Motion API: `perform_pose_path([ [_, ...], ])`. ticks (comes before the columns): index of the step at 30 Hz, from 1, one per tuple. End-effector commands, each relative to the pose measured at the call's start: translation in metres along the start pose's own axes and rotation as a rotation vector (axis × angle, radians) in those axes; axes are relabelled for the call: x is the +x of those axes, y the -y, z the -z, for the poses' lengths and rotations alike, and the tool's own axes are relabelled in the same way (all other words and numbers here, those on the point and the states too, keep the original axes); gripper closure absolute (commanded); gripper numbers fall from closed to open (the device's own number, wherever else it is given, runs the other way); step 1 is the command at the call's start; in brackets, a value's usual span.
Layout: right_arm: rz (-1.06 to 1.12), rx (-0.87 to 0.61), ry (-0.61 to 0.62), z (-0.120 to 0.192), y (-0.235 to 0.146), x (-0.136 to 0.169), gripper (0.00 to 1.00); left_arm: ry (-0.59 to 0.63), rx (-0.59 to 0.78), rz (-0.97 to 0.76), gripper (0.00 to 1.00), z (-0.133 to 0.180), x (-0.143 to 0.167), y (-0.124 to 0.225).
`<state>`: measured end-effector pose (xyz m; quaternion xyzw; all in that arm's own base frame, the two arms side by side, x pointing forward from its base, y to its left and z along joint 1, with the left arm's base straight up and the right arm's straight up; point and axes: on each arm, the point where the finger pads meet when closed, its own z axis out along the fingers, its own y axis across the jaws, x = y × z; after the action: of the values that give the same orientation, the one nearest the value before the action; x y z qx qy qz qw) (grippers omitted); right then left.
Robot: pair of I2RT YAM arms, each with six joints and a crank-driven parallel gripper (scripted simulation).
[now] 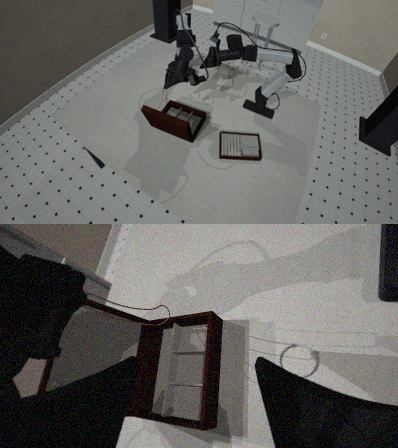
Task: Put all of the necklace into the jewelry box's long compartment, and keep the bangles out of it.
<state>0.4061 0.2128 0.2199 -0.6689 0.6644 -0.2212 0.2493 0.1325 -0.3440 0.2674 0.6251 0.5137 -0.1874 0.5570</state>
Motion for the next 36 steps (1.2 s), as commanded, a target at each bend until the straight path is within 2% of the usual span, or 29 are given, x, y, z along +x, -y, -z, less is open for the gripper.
perform_pose_path([
  [1,-0.005,0.093,0.012,0.01,0.025,-0.011,1.0,0.008,-0.029,0.035,0.0,0.016,-0.001,-0.012],
  [6,0.021,0.121,0.025,0.013,0.029,-0.026,1.0,0.007,-0.047,0.093,0.0,0.029,0.01,-0.019],
  [17,0.077,0.183,0.055,0.021,0.036,-0.06,1.0,0.064,-0.224,0.292,0.0,0.074,0.014,-0.063],
  [20,0.079,0.191,0.059,0.024,0.038,-0.062,1.0,0.06,-0.234,0.309,0.0,0.075,0.016,-0.066],
  [34,0.113,0.239,0.086,0.022,0.04,-0.088,1.0,0.188,-0.46,0.525,0.0,0.144,0.015,-0.105],
  [36,0.113,0.239,0.086,0.022,0.04,-0.088,1.0,0.188,-0.46,0.525,0.0,0.144,0.015,-0.105],
])
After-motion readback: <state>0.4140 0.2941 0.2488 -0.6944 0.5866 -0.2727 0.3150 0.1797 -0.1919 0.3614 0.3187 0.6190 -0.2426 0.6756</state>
